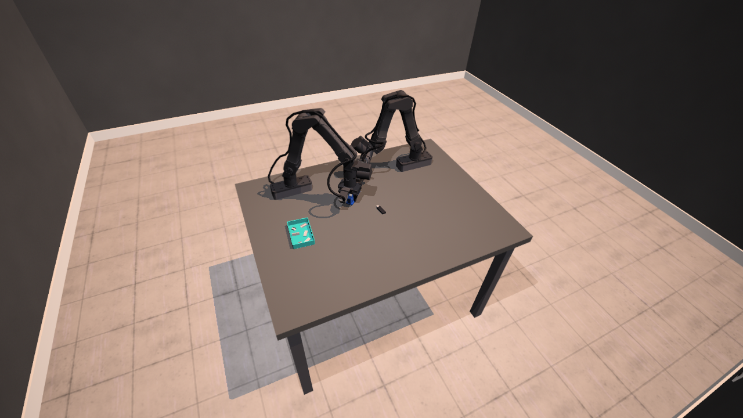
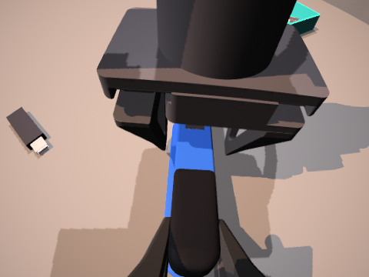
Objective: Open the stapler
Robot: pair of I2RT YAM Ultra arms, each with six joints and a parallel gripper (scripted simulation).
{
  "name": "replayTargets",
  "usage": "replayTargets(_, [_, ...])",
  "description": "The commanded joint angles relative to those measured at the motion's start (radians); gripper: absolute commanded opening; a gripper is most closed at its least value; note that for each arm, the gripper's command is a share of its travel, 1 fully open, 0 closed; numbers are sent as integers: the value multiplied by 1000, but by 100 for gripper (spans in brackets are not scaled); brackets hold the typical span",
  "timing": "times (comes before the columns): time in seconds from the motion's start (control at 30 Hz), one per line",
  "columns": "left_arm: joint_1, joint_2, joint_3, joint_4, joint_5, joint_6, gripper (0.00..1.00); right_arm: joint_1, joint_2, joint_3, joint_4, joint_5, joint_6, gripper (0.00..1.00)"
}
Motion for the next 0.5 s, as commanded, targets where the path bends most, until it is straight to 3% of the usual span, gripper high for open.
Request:
replayTargets(0.0, [6,-12,11,-21,-3,-2,17,1,-59,10,-22,8,4,56])
replayTargets(0.47, [6,-12,11,-21,-3,-2,17,-12,-115,158,-212,9,-9,56])
